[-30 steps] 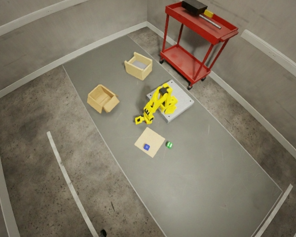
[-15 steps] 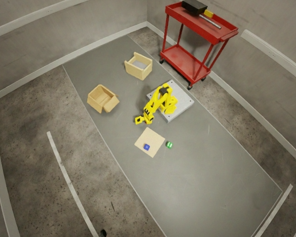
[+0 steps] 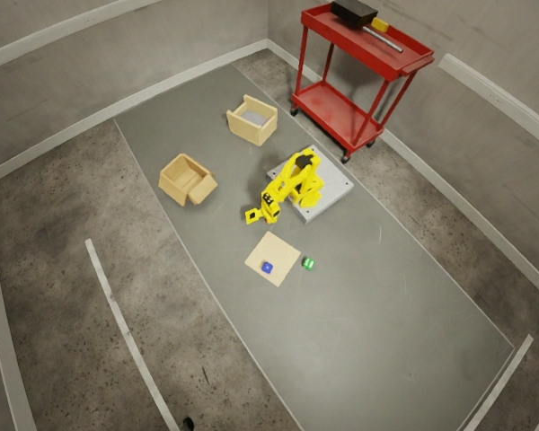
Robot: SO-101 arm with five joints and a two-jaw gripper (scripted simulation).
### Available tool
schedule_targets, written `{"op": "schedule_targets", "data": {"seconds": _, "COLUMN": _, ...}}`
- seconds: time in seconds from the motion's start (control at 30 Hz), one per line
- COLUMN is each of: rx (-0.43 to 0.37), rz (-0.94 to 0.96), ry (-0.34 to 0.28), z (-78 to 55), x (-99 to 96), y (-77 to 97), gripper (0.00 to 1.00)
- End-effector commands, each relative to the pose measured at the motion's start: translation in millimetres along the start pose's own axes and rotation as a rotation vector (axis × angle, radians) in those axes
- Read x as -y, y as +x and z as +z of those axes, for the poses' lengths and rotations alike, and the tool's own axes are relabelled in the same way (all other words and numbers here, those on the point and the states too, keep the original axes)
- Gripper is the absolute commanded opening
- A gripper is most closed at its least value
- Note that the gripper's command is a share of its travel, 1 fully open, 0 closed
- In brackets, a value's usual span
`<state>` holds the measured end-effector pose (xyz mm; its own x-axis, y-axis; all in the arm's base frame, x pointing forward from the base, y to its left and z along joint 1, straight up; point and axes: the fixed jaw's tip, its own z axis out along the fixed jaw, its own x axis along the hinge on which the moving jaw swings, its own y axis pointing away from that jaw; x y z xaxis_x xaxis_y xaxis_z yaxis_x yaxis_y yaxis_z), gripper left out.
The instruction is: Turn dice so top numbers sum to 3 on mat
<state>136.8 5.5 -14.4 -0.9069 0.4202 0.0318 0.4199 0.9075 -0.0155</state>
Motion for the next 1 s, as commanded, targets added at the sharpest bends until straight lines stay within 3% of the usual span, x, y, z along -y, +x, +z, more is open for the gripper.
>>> {"op": "schedule_targets", "data": {"seconds": 0.0, "rx": 0.016, "rz": -0.001, "ry": -0.009, "z": -14.4, "x": 0.1, "y": -3.0, "gripper": 0.0}}
{"op": "schedule_targets", "data": {"seconds": 0.27, "rx": 0.016, "rz": -0.001, "ry": -0.009, "z": -27.3, "x": 1.4, "y": -1.0, "gripper": 0.0}}
{"op": "schedule_targets", "data": {"seconds": 0.97, "rx": 0.016, "rz": -0.001, "ry": -0.009, "z": -27.7, "x": 1.5, "y": -0.9, "gripper": 0.0}}
